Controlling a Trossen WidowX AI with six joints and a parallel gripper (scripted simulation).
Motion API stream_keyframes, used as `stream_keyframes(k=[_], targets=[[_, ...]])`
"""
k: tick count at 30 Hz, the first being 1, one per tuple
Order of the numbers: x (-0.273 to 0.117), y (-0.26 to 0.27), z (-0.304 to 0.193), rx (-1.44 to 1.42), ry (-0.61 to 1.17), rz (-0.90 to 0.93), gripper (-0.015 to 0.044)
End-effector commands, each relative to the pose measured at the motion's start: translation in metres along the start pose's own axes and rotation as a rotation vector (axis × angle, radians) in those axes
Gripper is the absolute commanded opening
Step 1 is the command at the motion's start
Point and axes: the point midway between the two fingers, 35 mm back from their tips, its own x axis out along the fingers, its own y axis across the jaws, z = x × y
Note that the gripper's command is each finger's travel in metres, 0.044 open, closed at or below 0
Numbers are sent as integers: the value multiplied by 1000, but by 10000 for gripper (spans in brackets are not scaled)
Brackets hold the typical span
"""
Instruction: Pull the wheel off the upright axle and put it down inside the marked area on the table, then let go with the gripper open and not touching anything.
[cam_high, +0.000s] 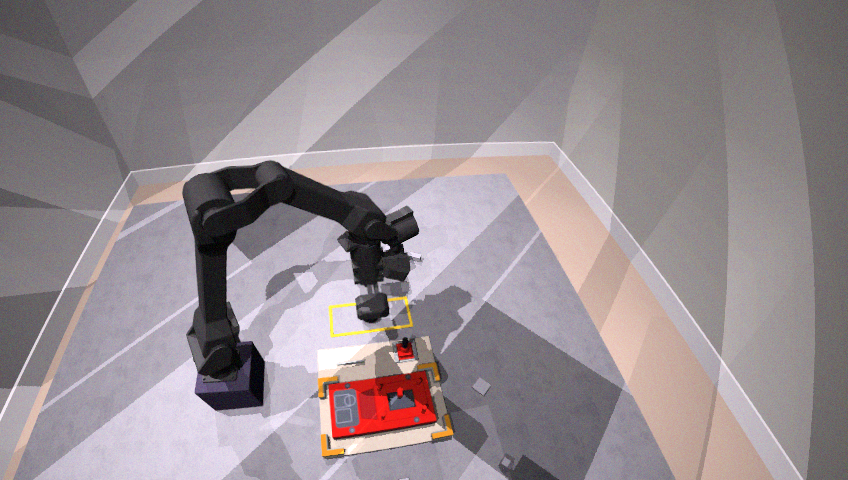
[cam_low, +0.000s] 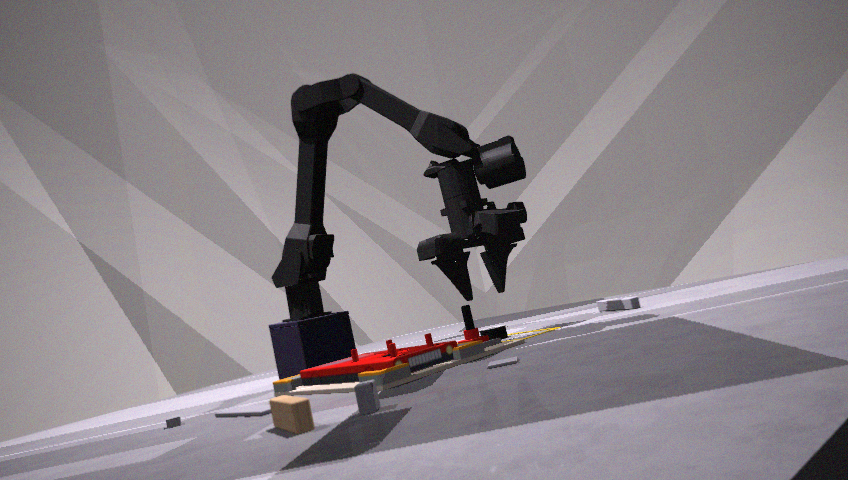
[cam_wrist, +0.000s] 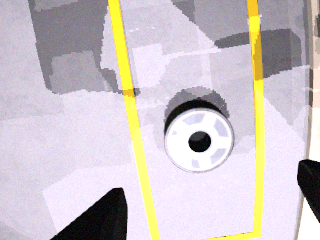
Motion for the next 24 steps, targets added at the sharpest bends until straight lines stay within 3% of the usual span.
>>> stream_keyframes(k=[1, 12, 24], targets=[[-13, -8, -18, 2, 7, -5, 431], [-49, -35, -79, 7, 16, -13, 440], [-50, -35, -80, 7, 16, -13, 440]])
